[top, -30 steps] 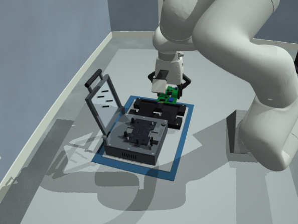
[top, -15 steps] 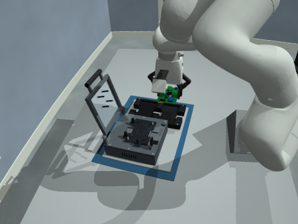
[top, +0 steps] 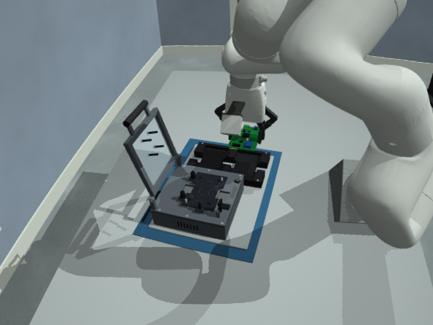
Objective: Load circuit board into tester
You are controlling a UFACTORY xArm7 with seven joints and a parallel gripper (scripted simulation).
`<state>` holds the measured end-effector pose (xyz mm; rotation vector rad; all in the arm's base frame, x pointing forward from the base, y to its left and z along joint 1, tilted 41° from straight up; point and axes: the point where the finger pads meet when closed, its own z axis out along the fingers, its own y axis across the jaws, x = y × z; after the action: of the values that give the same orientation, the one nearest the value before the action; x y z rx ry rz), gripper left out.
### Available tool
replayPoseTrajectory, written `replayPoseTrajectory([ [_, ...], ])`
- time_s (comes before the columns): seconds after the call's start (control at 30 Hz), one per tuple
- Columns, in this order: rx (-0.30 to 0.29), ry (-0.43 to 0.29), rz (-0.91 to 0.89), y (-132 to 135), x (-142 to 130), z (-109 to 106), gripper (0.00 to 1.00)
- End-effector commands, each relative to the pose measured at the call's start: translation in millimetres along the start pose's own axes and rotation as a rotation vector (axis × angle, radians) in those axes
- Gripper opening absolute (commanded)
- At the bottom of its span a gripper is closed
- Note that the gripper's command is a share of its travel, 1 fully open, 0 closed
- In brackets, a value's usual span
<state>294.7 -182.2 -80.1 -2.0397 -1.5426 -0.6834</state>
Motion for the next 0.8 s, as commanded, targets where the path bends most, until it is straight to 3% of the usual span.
replayPoseTrajectory([
  [0.0, -0.004, -0.003, -0.007, 0.9, -1.1, -1.9, 0.79],
  [0.77, -0.004, -0.003, -0.105, 0.9, -1.1, -1.9, 0.79],
])
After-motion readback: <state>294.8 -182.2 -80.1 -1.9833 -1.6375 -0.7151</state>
